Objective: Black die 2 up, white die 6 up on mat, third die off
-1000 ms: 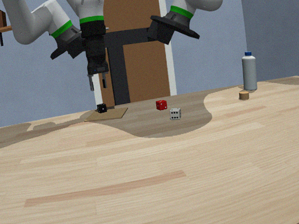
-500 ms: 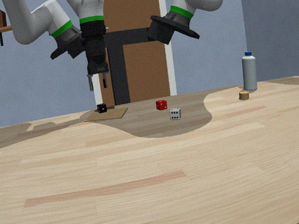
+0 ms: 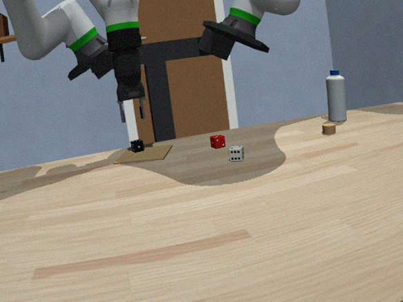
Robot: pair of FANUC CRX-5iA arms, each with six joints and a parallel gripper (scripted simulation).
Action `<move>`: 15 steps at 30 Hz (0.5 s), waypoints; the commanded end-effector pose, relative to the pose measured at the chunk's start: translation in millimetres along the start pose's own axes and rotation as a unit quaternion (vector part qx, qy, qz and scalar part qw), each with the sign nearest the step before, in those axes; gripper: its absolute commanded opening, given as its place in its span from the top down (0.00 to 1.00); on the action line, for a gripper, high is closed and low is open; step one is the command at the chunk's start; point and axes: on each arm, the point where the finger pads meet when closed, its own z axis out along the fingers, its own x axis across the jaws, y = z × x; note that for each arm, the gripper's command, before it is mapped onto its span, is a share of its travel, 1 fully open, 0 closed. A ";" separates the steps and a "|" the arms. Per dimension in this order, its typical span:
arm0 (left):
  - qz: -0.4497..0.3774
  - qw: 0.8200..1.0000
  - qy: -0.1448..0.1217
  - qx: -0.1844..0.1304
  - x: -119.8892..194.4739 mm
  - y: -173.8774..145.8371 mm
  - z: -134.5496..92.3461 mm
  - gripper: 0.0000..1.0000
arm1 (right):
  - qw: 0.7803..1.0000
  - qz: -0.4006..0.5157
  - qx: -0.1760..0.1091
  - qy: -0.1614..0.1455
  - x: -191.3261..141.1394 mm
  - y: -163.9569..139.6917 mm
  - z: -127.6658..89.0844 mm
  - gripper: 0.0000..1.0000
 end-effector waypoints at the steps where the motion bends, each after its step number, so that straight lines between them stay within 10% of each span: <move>1: 0.000 1.000 0.000 -0.001 0.0 0.2 -0.9 0.00 | 0.996 0.087 -0.006 0.000 1.4 -0.5 -0.6 0.00; 15: 0.000 1.000 0.000 -0.001 0.0 0.2 -0.9 0.00 | 0.950 0.312 -0.006 0.001 3.2 -2.1 -0.3 0.00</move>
